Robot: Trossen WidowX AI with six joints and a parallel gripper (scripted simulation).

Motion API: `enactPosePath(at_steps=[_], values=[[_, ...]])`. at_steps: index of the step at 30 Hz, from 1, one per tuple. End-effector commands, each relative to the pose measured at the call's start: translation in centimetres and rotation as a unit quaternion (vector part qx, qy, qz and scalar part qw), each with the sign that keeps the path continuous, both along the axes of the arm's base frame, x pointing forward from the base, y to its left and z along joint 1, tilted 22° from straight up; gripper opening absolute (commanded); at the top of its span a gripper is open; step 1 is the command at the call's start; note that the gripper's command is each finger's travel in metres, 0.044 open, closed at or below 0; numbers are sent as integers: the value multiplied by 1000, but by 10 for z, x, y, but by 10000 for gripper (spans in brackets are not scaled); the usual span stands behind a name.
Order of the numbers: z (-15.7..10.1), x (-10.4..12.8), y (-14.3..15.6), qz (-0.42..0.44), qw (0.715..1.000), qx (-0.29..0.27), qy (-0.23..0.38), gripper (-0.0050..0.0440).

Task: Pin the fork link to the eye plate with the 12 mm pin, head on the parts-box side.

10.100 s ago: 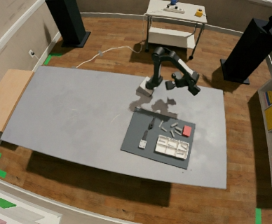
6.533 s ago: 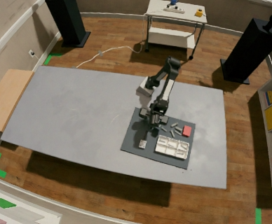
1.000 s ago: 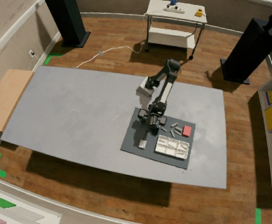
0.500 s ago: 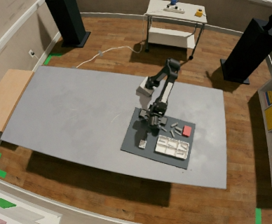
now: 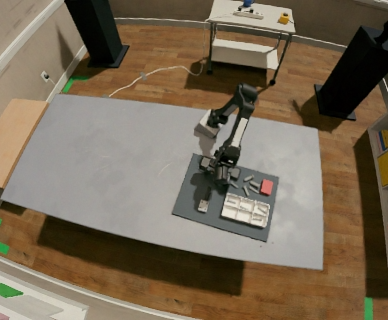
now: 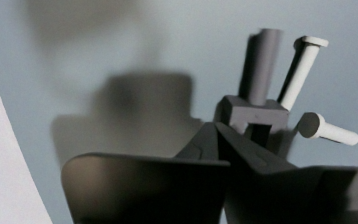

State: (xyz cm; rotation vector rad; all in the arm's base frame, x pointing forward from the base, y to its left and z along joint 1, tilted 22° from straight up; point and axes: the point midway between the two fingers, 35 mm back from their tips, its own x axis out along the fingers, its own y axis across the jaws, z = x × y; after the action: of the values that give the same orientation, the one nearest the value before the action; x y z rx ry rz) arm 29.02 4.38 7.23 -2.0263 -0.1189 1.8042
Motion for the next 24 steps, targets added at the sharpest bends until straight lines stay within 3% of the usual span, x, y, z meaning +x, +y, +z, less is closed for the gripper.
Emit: enactPosePath(at_steps=[1,24], values=[[13,6,-1,-1,1000,-3,-22,-50],[21,5,-4,-1,1000,-2,-23,-50]])
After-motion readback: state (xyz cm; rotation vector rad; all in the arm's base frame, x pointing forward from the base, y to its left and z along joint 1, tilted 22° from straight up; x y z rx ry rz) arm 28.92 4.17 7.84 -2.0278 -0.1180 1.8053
